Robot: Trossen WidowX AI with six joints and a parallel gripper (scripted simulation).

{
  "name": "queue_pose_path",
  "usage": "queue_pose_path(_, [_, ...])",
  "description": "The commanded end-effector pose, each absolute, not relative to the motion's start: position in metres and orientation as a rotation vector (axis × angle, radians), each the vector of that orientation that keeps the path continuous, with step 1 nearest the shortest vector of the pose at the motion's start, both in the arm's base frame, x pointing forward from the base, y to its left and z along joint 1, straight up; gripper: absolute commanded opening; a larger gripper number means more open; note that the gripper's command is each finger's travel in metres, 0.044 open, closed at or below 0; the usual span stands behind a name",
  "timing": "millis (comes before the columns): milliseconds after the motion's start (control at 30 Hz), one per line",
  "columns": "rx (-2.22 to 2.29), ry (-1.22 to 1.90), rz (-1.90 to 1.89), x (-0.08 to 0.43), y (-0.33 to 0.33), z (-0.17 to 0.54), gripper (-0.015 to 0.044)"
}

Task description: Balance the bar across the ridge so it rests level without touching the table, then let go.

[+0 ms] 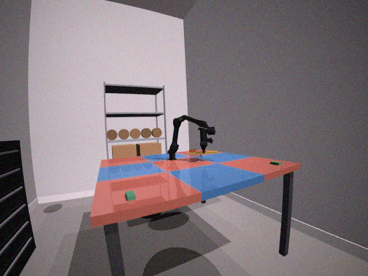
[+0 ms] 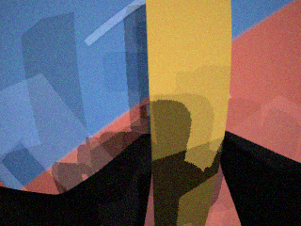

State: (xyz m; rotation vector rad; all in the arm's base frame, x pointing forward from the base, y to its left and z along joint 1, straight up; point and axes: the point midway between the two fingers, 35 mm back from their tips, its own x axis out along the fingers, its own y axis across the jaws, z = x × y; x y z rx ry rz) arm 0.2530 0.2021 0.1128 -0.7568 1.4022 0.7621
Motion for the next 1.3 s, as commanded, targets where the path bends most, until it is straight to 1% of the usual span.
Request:
queue_pose_path(0, [-0.757, 1.402, 0.762, 0.2530, 0.2021, 0.1128, 0.0168])
queue_pose_path(900, [-0.757, 1.402, 0.762, 0.2530, 0.2021, 0.1128, 0.0173])
queue_pose_path(933, [-0.757, 1.402, 0.762, 0.2530, 0.2021, 0.1128, 0.0185])
queue_pose_path(1267, [-0.757, 1.402, 0.762, 0.2530, 0.2021, 0.1128, 0.0185])
